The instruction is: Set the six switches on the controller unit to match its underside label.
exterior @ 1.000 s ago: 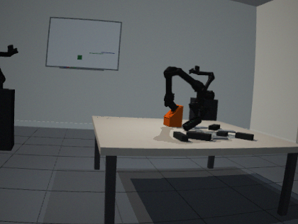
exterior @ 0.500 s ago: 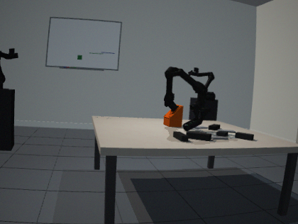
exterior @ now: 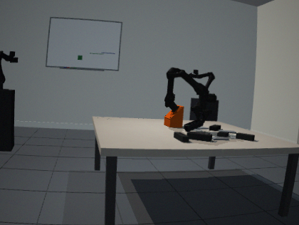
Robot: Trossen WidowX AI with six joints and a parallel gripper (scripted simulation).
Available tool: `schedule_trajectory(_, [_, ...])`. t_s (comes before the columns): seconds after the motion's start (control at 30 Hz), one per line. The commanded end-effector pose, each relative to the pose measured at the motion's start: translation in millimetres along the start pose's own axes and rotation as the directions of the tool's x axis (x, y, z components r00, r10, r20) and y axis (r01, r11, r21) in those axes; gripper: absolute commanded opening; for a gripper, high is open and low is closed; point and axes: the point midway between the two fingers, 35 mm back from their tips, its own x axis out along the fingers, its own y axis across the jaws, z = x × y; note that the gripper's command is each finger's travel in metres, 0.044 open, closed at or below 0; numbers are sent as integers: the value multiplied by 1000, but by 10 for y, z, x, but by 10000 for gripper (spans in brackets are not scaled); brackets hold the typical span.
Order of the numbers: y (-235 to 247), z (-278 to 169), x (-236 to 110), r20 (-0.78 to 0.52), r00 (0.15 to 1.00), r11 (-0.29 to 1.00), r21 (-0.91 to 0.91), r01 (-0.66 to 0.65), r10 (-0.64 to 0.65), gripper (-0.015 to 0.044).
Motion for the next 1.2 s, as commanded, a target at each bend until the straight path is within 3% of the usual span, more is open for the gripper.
schedule_trajectory(0.0, [-3, -31, 30, -6, 1000, 1000, 5, 1, -1, 336])
schedule_trajectory(1.17, [-5, -39, 271, -5, 1000, 1000, 5, 1, -1, 336])
